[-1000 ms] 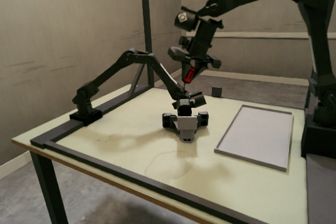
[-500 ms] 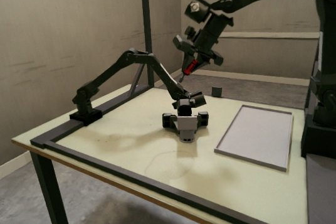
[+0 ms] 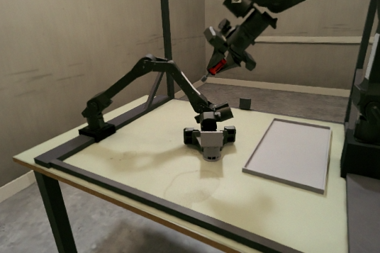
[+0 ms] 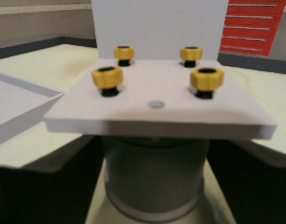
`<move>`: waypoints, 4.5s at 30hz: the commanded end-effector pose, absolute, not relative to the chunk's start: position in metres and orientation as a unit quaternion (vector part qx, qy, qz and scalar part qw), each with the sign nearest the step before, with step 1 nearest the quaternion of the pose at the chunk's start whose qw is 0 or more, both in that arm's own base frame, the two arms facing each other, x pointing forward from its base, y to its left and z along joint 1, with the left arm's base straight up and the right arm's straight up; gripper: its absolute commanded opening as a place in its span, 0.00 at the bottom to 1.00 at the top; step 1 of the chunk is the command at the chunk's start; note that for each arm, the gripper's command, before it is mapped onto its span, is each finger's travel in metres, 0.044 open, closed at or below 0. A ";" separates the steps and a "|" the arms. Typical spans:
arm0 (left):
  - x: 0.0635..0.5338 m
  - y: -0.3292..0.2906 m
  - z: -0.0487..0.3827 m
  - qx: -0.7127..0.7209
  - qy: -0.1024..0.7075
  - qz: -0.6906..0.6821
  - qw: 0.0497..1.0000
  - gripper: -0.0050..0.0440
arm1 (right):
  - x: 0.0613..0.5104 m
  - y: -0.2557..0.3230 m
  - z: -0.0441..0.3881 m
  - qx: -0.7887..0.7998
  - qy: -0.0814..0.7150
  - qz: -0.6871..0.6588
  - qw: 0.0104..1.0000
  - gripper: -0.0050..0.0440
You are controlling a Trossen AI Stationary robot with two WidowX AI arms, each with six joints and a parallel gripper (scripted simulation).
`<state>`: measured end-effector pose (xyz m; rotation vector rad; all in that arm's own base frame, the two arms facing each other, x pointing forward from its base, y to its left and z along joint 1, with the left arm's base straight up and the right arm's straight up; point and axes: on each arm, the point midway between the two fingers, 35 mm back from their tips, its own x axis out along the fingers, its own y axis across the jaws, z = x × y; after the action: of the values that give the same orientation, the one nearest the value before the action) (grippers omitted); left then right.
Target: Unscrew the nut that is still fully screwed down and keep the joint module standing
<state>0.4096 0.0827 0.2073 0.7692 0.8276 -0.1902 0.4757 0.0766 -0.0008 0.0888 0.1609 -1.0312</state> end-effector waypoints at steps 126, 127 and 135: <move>0.317 0.241 0.244 0.113 0.071 0.247 0.960 0.37 | 0.481 0.078 0.022 0.064 0.062 -0.491 0.867 0.60; 0.317 0.241 0.244 0.113 0.071 0.247 0.960 0.37 | 0.481 0.078 0.022 0.064 0.062 -0.491 0.867 0.60; 0.326 0.249 0.202 0.094 0.095 0.224 0.965 0.37 | 0.481 0.078 0.022 0.064 0.062 -0.491 0.867 0.60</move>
<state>0.3213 0.2425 0.2093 0.1935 0.1979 0.4661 0.4757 0.0766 -0.0008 0.0888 0.1609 -1.0312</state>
